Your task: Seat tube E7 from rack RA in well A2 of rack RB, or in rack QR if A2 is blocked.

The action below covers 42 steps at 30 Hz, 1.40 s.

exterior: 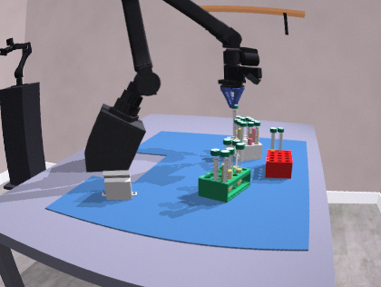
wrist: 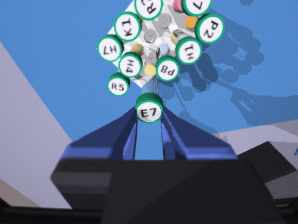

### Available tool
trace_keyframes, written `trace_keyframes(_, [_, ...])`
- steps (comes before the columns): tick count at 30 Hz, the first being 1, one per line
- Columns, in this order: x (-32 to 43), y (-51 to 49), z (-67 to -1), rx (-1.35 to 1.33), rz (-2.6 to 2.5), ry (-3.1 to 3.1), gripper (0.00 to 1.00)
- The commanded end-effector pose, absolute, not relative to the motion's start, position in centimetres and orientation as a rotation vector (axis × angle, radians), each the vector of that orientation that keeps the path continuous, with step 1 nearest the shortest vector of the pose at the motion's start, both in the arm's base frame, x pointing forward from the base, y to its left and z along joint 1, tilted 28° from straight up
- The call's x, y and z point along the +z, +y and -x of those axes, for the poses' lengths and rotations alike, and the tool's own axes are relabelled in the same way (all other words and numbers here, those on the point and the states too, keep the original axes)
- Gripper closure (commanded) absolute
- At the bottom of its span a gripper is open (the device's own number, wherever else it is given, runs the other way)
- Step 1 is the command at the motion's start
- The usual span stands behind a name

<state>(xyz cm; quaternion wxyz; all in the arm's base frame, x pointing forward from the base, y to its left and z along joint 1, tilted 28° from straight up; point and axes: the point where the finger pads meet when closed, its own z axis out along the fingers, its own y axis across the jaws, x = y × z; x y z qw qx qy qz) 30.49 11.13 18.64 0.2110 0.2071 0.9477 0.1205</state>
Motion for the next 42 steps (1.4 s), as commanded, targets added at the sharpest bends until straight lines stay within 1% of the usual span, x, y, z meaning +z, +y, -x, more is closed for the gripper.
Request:
trace_keyframes(1, [18.3, 11.0, -30.9, 0.335, -0.575, 2.626, 1.00])
trace_keyframes(42, [16.9, 11.0, -31.5, 0.333, -0.577, 2.627, 1.00])
